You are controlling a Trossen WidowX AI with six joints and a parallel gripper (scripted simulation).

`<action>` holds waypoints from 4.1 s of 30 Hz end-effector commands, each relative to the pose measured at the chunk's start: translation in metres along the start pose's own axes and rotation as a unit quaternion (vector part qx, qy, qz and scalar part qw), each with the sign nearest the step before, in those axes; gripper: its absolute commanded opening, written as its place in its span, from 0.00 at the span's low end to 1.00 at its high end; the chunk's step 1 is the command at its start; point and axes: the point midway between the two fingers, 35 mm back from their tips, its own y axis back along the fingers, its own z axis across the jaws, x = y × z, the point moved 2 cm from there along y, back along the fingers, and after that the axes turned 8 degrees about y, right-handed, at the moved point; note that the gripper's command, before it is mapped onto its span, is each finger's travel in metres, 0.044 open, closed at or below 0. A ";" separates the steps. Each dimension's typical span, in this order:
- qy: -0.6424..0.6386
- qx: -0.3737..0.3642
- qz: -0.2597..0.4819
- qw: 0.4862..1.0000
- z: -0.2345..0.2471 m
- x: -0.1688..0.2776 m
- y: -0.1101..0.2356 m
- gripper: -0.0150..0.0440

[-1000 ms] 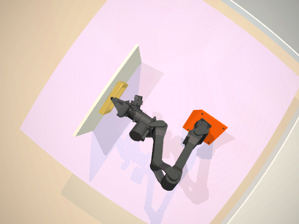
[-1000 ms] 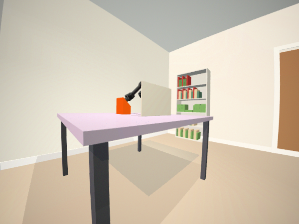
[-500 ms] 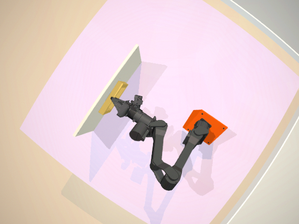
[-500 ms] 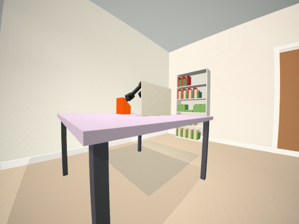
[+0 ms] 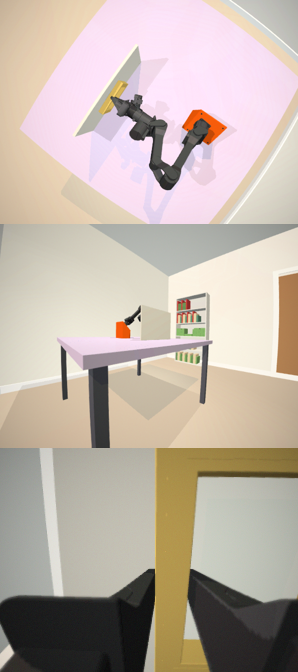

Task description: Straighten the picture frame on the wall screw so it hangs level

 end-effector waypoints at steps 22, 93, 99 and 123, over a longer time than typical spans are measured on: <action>0.002 -0.003 -0.002 1.000 0.001 -0.004 0.000 0.25; -0.055 -0.001 0.000 0.998 -0.008 -0.003 0.000 0.25; -0.068 -0.001 0.000 0.998 -0.008 -0.003 0.000 0.25; -0.004 -0.001 -0.003 1.000 -0.012 -0.001 0.092 0.69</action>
